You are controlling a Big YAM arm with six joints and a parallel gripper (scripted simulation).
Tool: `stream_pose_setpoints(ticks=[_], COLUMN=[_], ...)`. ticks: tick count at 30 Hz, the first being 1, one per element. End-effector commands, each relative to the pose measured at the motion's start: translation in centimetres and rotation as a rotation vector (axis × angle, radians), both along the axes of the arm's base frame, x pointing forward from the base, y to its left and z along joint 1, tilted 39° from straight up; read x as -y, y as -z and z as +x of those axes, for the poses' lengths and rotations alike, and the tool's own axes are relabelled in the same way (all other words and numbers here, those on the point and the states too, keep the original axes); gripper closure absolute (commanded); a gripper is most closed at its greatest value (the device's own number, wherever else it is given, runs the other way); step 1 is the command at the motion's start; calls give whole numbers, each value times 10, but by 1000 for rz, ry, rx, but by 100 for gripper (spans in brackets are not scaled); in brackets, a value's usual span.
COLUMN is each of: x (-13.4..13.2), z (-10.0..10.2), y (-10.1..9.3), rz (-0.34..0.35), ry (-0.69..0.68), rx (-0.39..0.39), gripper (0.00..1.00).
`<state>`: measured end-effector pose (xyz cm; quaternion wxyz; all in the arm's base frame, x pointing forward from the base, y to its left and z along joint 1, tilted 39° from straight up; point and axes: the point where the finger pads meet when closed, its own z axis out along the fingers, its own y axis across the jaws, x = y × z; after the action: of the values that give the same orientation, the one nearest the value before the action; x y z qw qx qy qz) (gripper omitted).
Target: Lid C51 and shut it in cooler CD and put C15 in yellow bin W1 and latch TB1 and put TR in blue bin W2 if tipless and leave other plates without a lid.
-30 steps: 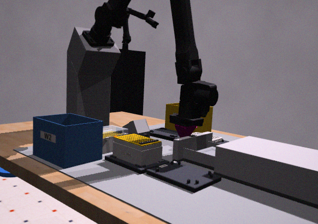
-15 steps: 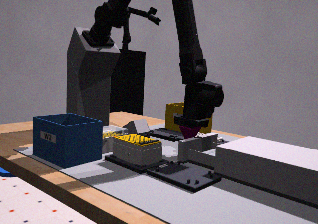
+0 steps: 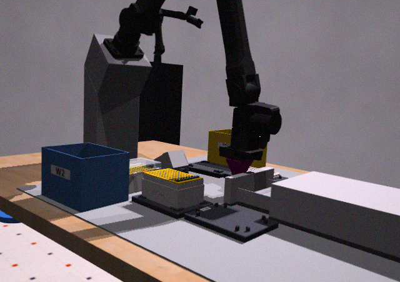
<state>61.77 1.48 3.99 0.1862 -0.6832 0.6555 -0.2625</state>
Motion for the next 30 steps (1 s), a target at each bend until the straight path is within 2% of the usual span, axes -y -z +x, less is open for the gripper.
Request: stream_pose_setpoints(ticks=[1,21,23,30], x=[-9,-9,-9,-11], z=[23,23,21,30], y=[-29,-29,-21,-26], rz=[7,7,5,6], ry=[-9,-9,-9,-9], rx=[70,70,38,44], gripper=[100,100,100,100])
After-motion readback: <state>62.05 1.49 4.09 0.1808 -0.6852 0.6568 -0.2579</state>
